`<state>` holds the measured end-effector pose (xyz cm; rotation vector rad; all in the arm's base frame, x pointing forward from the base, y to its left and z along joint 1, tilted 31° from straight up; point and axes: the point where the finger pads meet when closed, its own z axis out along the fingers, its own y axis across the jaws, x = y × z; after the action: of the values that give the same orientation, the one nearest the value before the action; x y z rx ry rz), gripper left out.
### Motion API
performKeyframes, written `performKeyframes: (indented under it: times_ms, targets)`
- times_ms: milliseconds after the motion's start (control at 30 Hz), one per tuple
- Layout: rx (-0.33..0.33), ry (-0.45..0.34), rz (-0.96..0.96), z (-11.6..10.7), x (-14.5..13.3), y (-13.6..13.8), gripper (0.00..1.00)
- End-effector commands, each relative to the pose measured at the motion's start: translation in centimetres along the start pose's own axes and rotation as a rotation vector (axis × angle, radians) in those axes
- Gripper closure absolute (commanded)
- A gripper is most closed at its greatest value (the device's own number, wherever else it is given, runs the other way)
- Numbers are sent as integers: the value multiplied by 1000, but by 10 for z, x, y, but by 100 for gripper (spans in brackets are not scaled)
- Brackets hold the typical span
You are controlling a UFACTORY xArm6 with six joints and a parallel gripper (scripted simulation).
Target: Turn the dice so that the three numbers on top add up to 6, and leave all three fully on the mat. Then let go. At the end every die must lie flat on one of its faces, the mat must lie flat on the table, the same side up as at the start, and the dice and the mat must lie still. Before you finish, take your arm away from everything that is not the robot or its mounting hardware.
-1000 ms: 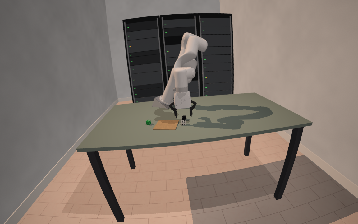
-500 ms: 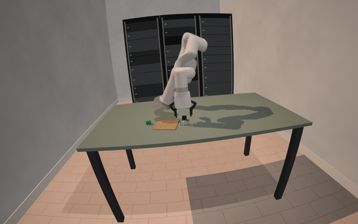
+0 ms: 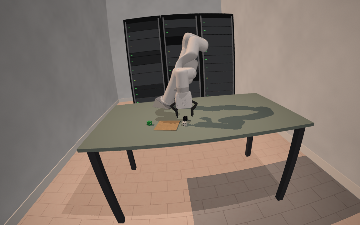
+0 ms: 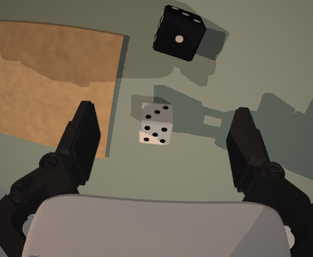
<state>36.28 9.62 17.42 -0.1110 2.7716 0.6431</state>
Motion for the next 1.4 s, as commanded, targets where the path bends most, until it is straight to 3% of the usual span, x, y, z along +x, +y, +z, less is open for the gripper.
performKeyframes:
  times_ms: [0,400,1367]
  targets:
    - [0,-3,-1,-1,10,2,0]
    - [0,-3,-1,-1,67,12,0]
    - [0,-3,-1,-1,69,12,0]
